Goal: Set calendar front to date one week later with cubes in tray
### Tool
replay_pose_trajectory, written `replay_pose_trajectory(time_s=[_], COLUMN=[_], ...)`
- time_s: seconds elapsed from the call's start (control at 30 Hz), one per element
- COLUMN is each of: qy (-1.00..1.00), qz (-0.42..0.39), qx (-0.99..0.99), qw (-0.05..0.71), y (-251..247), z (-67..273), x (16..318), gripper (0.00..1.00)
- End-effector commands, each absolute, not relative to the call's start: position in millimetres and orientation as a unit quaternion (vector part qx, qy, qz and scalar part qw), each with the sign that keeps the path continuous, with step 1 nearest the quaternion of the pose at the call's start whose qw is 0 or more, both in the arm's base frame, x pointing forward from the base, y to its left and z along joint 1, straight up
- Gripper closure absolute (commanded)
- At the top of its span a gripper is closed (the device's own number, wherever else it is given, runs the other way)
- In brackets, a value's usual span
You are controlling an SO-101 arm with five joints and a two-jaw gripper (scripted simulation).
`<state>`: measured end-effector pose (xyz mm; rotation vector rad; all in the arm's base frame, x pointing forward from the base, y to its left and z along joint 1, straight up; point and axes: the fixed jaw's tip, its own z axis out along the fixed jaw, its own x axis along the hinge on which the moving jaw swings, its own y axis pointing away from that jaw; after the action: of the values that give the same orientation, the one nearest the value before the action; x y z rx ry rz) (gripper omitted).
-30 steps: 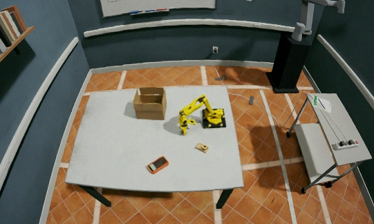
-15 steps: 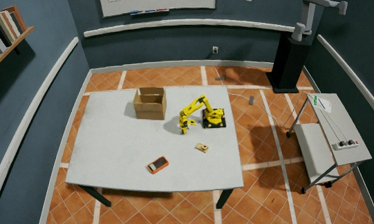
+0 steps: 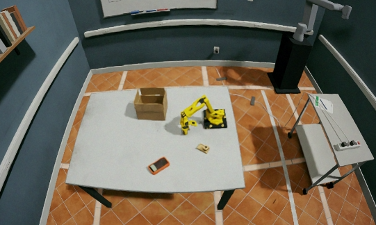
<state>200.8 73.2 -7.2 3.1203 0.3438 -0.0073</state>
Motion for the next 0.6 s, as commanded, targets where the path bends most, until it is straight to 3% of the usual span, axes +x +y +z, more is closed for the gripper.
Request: replay_pose_trajectory(time_s=[0.0, 0.57], qy=[0.110, 0.110], qz=[-0.007, -0.007], qx=[0.994, 0.994], qw=[0.002, 0.002], y=[75.1, 75.1], z=[-9.9, -9.9], x=[199.1, 199.1], gripper=[0.80, 0.90])
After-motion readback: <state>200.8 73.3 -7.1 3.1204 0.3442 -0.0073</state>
